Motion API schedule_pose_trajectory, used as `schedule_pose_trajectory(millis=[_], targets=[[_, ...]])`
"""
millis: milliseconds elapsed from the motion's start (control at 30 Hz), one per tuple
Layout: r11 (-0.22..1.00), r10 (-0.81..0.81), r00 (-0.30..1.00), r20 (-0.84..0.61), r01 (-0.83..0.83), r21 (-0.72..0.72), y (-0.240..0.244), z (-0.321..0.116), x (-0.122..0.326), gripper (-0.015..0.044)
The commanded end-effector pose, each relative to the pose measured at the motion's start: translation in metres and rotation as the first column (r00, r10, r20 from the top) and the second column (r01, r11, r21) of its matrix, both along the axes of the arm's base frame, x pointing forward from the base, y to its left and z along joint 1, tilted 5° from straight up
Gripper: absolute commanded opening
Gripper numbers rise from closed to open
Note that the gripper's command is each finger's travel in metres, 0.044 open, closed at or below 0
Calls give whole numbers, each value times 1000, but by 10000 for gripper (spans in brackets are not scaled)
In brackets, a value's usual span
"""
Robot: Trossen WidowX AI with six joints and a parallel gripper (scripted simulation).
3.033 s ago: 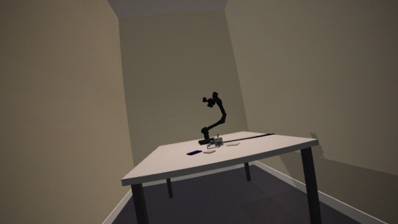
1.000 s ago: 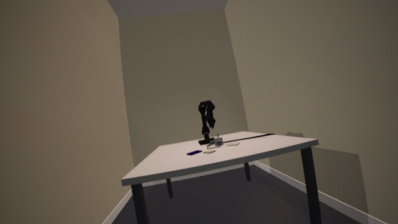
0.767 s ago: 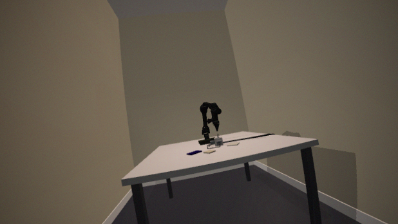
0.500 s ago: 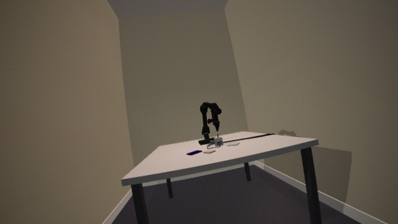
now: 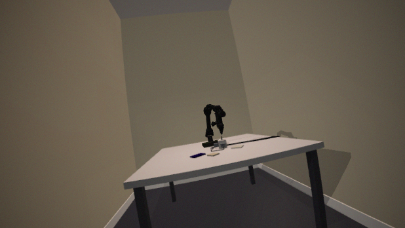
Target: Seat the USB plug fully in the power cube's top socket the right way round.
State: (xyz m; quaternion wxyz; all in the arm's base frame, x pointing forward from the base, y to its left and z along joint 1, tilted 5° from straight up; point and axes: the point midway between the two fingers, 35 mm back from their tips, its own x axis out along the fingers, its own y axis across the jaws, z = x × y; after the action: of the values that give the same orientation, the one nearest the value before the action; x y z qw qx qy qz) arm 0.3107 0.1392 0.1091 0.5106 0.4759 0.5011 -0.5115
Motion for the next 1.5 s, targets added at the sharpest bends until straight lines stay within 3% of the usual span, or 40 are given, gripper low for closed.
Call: schedule_pose_trajectory(millis=[0, 1000, 1467], targets=[[1000, 4, 1000, -10, -4, 1, 0, -7, -2, 440], [1000, 4, 1000, -10, -4, 1, -1, -26, -3, 440], [1000, 1, 1000, -4, -1, -2, -1, -24, -2, 73]])
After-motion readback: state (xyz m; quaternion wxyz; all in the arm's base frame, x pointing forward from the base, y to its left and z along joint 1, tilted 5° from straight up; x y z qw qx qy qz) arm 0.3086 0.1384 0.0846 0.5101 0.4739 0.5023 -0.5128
